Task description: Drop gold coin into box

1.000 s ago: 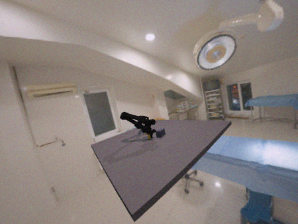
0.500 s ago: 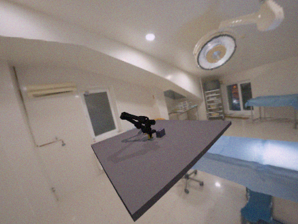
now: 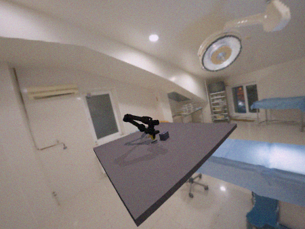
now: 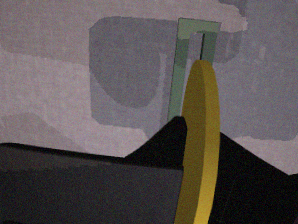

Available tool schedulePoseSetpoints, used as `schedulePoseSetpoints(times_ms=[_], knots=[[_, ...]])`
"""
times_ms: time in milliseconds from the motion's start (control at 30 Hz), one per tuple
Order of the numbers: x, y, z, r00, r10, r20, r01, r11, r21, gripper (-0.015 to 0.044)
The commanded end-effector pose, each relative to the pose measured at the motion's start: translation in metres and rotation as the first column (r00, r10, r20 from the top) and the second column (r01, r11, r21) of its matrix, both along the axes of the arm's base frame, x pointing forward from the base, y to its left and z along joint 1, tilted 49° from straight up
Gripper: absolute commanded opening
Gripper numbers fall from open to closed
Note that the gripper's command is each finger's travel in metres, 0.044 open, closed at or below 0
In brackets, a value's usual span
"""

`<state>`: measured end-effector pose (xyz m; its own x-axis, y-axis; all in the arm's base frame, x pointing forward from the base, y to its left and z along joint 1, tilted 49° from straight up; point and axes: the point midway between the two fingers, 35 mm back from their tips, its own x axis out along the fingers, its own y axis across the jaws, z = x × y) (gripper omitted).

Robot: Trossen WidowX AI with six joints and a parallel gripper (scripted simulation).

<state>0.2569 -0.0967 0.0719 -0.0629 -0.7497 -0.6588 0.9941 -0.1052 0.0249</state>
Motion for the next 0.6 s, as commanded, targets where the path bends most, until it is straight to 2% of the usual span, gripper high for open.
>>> schedulePoseSetpoints(times_ms=[0,567], knots=[[0.002,0.010,0.007,1.000,-0.002,0.006,0.002,1.000,0.007,0.0000],[0.003,0.042,0.036,1.000,-0.003,0.004,0.003,1.000,0.005,0.0000]])
